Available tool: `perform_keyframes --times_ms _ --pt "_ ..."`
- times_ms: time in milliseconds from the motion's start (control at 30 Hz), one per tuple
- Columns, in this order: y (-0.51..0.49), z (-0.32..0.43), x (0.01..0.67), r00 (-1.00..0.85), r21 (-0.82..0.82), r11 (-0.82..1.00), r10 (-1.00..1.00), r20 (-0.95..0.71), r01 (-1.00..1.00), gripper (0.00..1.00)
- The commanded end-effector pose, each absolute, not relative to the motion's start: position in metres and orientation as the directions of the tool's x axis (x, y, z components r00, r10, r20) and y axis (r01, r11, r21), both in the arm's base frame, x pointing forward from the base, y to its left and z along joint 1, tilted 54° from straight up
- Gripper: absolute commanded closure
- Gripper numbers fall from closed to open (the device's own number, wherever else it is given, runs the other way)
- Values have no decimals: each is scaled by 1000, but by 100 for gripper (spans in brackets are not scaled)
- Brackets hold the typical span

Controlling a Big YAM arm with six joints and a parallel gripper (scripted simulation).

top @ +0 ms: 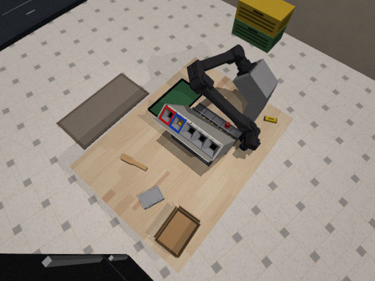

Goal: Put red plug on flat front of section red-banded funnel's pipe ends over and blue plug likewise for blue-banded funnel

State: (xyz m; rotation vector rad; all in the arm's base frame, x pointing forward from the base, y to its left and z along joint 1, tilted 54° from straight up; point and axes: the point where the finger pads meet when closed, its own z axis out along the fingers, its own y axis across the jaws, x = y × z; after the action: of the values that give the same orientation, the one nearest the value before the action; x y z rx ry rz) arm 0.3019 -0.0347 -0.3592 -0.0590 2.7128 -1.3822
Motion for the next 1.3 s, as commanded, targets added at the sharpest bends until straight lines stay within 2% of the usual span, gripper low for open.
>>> perform_keyframes --times_ms 0,1267 --pt "-31 -358 308 -992 -807 590 -78 -96 31 13" --pt "-56 -376 311 -992 -804 593 -77 -96 32 13"
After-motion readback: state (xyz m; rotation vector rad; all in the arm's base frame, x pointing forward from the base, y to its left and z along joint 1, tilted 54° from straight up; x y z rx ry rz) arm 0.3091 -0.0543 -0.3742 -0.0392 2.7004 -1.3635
